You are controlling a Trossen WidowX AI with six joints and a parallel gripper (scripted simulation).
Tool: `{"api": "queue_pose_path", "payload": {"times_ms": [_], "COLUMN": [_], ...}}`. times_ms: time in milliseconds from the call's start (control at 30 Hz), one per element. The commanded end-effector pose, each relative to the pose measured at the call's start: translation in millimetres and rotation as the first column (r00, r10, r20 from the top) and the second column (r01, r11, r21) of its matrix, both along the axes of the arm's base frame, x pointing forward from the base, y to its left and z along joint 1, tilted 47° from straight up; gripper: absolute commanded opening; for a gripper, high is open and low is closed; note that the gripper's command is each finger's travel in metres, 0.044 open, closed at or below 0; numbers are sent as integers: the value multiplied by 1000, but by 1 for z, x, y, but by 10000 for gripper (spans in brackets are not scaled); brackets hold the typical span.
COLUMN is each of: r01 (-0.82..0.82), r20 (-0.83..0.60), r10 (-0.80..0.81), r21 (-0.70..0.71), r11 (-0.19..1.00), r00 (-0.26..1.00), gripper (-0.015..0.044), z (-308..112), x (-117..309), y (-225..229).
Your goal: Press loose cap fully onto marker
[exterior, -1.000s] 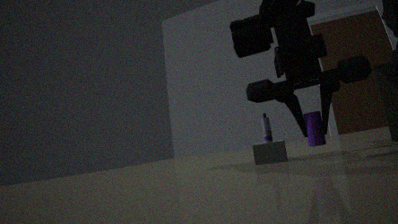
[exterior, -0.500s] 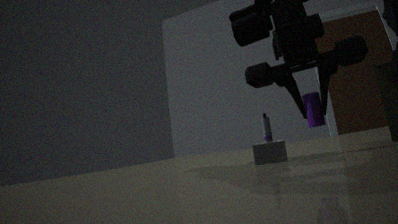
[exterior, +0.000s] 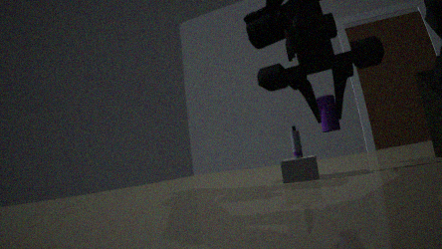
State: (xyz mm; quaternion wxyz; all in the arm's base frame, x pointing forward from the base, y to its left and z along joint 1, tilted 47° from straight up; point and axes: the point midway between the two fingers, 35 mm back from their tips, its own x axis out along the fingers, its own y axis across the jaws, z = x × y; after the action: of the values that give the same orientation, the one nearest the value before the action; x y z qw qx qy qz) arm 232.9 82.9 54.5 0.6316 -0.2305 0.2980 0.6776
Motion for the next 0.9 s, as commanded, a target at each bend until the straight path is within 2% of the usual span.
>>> {"api": "queue_pose_path", "payload": {"times_ms": [0, 867], "r01": [-3, 0], "r20": [-5, -7], "r10": [3, 0], "r21": [-4, -11], "r11": [1000, 1000], "r00": [1000, 1000], "gripper": [0, 0], "z": [-3, -24], "x": [8, 58], "y": [-7, -62]}}
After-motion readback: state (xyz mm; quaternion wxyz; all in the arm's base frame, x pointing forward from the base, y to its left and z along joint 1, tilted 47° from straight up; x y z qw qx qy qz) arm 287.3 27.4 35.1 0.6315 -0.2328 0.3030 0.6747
